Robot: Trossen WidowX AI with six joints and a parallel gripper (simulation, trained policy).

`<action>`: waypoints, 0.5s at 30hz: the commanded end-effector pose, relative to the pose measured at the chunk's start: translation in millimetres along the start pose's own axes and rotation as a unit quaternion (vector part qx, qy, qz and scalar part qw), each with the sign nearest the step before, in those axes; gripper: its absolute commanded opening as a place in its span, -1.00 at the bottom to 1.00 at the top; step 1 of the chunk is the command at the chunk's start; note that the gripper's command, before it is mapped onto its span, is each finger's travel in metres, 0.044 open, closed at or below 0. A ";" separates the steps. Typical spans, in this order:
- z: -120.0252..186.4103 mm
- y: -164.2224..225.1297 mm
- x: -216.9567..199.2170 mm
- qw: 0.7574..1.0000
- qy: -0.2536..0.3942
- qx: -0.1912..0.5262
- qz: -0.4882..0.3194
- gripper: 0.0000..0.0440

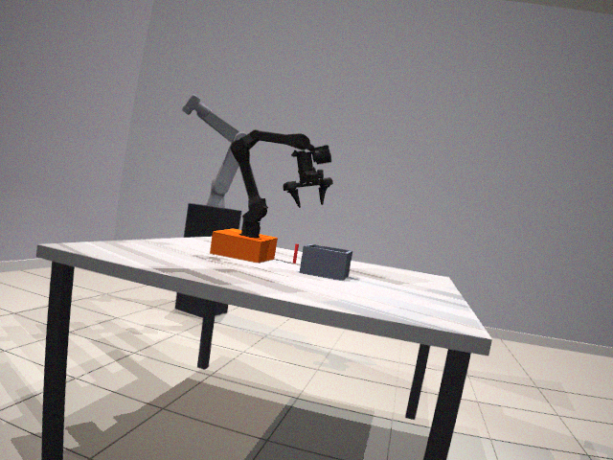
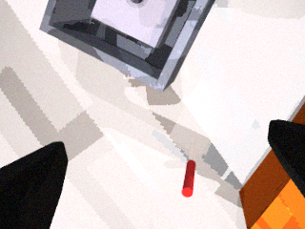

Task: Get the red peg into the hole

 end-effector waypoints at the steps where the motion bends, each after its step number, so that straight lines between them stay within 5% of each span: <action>1: -15.5 15.3 2.7 0.998 0.040 0.035 -0.025 1.00; 15: -68.3 66.1 12.9 0.976 0.170 0.102 -0.094 1.00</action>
Point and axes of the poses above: the point midway between the two fingers, 35 mm back from their tips, its own z axis back along the fingers, its own x axis across the jaws, y = z × x, the point moved 7 cm from there along z, back along the fingers, and after that the axes turned 14 degrees about z, right-handed, at the moved point
